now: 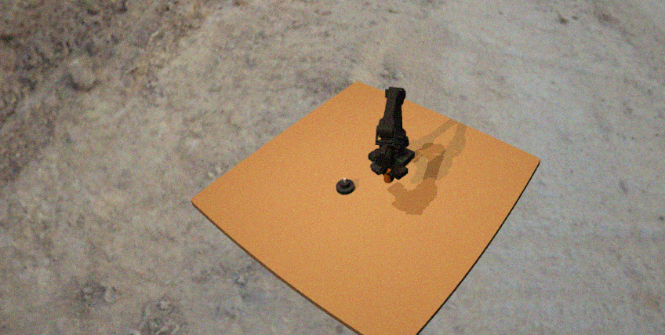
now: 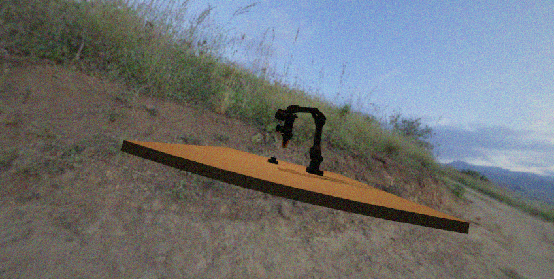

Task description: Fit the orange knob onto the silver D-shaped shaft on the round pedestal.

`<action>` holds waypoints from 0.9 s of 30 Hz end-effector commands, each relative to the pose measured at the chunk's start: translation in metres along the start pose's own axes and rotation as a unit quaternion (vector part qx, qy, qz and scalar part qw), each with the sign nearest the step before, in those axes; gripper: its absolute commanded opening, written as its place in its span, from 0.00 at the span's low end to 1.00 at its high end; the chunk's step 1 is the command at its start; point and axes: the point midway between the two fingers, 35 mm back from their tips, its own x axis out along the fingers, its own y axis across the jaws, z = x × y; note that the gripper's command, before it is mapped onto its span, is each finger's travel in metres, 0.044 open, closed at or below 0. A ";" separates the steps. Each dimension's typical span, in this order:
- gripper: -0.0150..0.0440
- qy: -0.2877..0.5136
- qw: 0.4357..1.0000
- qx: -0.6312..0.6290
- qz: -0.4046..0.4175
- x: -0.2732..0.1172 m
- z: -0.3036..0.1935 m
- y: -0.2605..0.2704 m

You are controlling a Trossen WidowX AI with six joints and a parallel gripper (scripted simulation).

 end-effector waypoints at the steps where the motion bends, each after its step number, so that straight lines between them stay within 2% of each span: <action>1: 0.25 -0.003 1.000 0.001 0.008 -0.006 0.000 -0.001; 27: 0.25 0.000 0.963 0.000 0.271 -0.055 0.012 -0.033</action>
